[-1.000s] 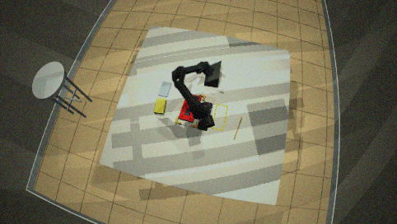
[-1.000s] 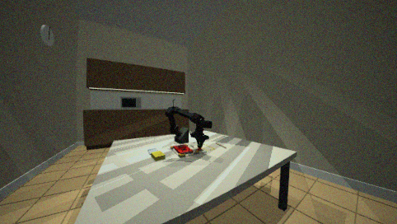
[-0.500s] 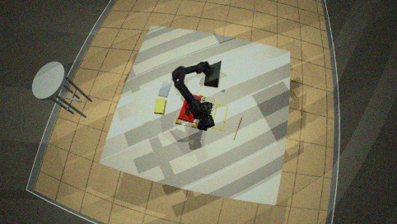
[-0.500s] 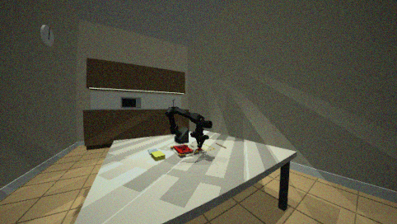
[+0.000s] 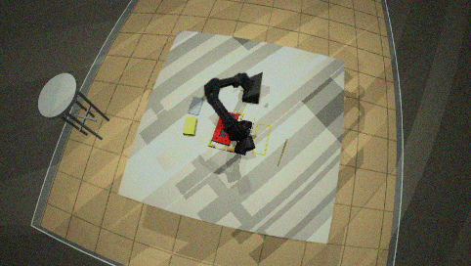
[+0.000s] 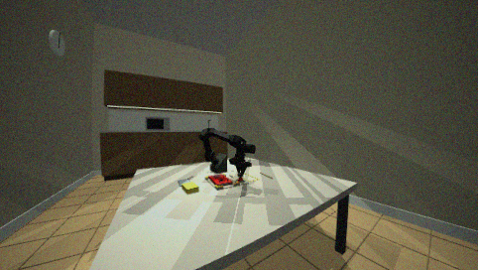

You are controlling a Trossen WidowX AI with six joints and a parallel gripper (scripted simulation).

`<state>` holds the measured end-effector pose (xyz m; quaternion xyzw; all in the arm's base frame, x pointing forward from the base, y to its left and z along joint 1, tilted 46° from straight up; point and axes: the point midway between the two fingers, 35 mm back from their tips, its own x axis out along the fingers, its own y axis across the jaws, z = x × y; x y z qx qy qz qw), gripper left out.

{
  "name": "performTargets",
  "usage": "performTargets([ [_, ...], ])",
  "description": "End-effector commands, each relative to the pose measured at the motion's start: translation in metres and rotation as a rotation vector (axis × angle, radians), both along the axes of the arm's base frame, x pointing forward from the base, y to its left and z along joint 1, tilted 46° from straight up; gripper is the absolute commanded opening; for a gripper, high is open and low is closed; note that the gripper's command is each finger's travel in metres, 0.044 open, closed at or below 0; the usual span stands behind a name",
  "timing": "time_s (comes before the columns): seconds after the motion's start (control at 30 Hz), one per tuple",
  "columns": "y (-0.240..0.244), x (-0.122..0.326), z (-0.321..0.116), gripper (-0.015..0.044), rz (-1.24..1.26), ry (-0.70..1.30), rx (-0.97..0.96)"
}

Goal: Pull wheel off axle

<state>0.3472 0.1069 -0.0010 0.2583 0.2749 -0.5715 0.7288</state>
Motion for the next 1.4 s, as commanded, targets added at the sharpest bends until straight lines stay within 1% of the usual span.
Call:
performTargets([
  [0.0, 0.0052, 0.001, 0.003, 0.0, 0.003, -0.009, 0.009],
  [1.37, 0.0144, -0.0021, 0.0125, 0.0, 0.004, -0.006, 0.006],
])
